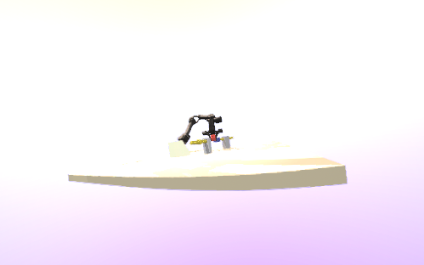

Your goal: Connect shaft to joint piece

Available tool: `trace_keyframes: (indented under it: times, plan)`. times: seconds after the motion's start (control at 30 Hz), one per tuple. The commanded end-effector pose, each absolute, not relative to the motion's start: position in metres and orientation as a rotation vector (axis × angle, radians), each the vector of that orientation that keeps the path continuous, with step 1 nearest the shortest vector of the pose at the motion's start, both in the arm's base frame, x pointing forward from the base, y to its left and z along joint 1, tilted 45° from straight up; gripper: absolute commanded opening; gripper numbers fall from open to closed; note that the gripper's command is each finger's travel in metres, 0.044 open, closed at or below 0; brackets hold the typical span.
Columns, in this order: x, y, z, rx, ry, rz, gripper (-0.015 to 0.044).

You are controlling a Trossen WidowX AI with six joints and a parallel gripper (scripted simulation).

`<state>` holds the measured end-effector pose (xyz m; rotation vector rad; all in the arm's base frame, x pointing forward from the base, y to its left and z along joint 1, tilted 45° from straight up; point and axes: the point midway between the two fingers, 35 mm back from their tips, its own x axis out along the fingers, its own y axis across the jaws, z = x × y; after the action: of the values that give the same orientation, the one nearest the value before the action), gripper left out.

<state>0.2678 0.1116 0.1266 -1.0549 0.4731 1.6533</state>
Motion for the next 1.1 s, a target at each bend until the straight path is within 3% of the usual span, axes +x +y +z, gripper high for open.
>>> trace_keyframes:
  times: [0.0, 1.07]
  plan:
    - [0.267, 0.112, 0.124, -0.983, 0.453, 1.676, 0.0000]
    - [0.262, 0.117, 0.107, -0.554, 0.290, 1.753, 0.0000]
